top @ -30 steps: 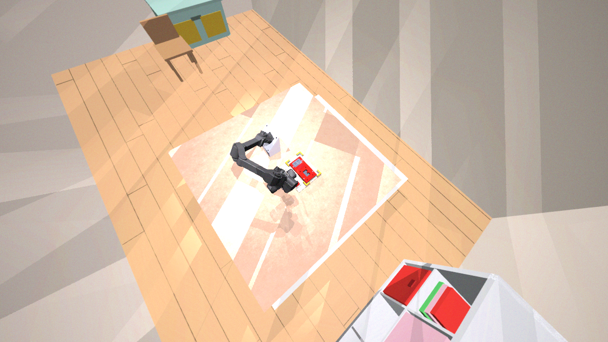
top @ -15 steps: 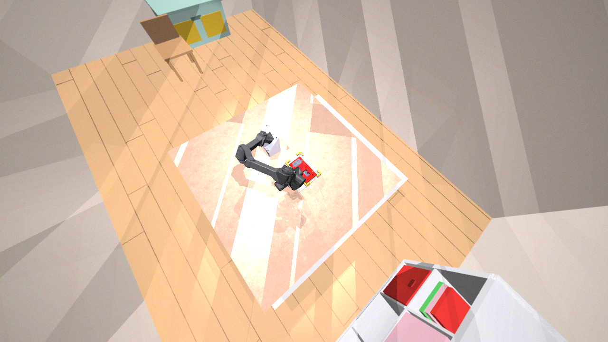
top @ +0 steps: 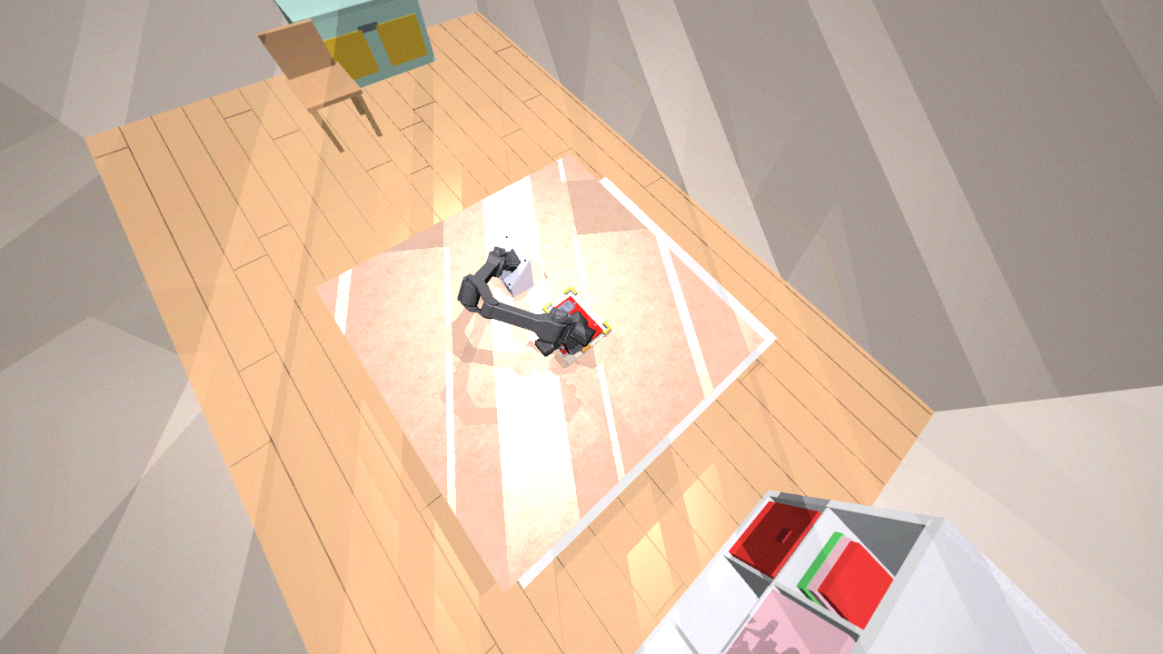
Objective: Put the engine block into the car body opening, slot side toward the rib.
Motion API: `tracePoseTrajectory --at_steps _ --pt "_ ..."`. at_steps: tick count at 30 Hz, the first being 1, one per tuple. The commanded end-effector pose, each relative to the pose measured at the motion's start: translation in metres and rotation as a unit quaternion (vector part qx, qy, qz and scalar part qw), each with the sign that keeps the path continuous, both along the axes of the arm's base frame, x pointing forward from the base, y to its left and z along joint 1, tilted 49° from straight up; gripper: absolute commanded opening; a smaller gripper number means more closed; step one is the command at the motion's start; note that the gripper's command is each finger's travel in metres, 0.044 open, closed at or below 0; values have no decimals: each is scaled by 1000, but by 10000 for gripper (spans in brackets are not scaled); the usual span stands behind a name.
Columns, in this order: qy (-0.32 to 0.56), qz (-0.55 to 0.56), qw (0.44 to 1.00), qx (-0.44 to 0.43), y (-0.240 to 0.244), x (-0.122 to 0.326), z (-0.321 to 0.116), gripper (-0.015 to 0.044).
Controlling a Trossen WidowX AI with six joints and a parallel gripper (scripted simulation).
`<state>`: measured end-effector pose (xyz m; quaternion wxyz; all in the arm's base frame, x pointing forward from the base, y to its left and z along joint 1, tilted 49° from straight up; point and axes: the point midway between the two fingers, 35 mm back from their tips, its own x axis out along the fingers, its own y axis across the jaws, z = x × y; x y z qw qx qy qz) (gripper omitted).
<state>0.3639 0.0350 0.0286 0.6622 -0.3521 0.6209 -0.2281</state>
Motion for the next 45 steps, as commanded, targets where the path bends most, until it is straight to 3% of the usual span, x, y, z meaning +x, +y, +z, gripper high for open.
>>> tracePoseTrajectory --at_steps 1,40,45 --pt "0 4 1000 2 8 -1 -13 0" --pt "9 11 1000 -1 43 -27 -123 0" --pt "7 9 1000 -1 44 -26 -122 131"
